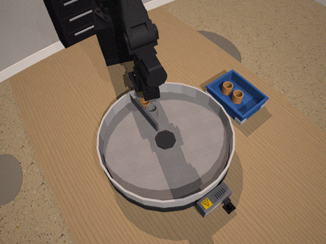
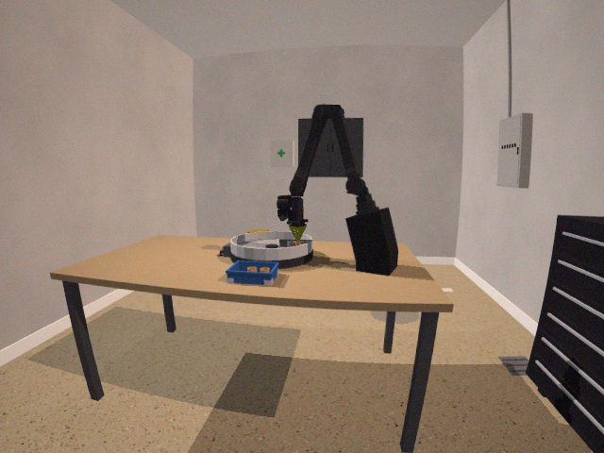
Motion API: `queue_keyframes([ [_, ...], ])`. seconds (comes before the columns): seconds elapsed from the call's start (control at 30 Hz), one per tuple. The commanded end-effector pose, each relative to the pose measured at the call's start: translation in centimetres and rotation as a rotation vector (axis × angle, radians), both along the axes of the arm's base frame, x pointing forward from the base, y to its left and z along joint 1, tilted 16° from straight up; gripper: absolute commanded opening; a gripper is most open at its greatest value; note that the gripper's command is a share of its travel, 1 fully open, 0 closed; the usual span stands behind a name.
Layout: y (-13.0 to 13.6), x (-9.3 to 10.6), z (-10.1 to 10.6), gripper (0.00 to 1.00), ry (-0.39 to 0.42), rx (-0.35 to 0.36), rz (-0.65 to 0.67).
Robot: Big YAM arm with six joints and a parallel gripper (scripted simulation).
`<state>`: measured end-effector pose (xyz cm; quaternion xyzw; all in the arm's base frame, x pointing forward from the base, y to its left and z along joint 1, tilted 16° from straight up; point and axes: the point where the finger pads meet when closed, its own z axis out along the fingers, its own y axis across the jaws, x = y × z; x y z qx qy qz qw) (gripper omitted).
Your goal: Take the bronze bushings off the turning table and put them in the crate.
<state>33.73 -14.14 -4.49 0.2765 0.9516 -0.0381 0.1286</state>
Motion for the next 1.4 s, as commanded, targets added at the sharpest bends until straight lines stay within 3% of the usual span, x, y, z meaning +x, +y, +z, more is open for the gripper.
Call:
queue_keyframes([
  [0.0, -0.5, 0.9, 0.8, 0.14, -0.044, -0.019, 0.011],
  [1.37, -0.9, 1.0, 0.9, 0.14, -0.042, -0.019, 0.003],
])
